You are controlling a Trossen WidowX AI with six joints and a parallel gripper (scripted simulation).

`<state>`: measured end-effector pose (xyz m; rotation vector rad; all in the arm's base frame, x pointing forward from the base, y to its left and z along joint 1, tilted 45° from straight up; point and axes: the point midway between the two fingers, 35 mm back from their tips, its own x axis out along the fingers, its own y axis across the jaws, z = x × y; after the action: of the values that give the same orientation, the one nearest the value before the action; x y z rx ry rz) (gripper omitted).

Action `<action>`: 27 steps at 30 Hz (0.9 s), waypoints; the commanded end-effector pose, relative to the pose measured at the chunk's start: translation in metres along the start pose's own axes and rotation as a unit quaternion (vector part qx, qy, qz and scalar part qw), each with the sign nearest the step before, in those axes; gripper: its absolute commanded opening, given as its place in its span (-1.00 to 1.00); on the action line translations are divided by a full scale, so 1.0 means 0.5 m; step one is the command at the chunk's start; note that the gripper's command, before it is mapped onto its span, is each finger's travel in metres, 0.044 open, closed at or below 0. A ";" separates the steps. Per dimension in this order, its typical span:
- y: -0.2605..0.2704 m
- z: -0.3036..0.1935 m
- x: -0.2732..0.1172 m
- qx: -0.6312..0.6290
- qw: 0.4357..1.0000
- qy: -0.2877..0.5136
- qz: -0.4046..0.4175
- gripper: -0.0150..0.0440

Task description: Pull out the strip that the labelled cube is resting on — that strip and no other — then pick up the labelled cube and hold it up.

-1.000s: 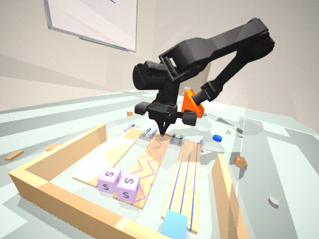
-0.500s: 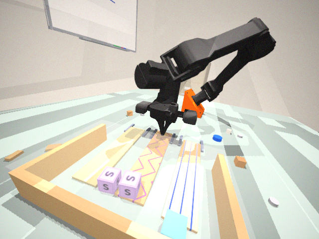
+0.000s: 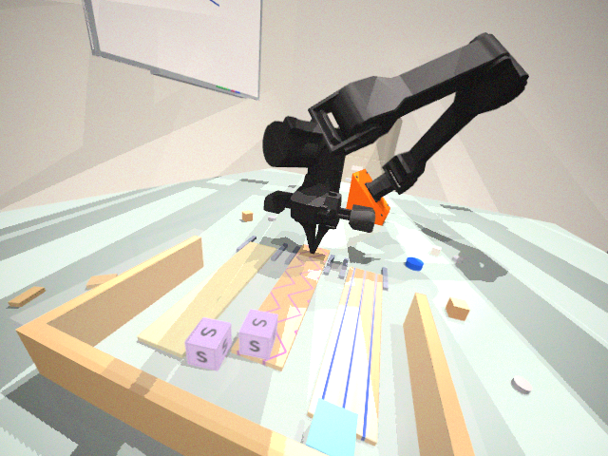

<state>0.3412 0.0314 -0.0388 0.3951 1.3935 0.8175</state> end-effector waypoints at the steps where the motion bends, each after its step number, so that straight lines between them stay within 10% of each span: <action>1: 0.001 -0.024 0.010 0.003 1.000 0.010 0.002 -0.49; 27: 0.001 -0.103 0.012 0.004 1.000 0.011 0.002 -0.49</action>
<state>0.3038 0.0228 -0.0455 0.3946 1.3880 0.8161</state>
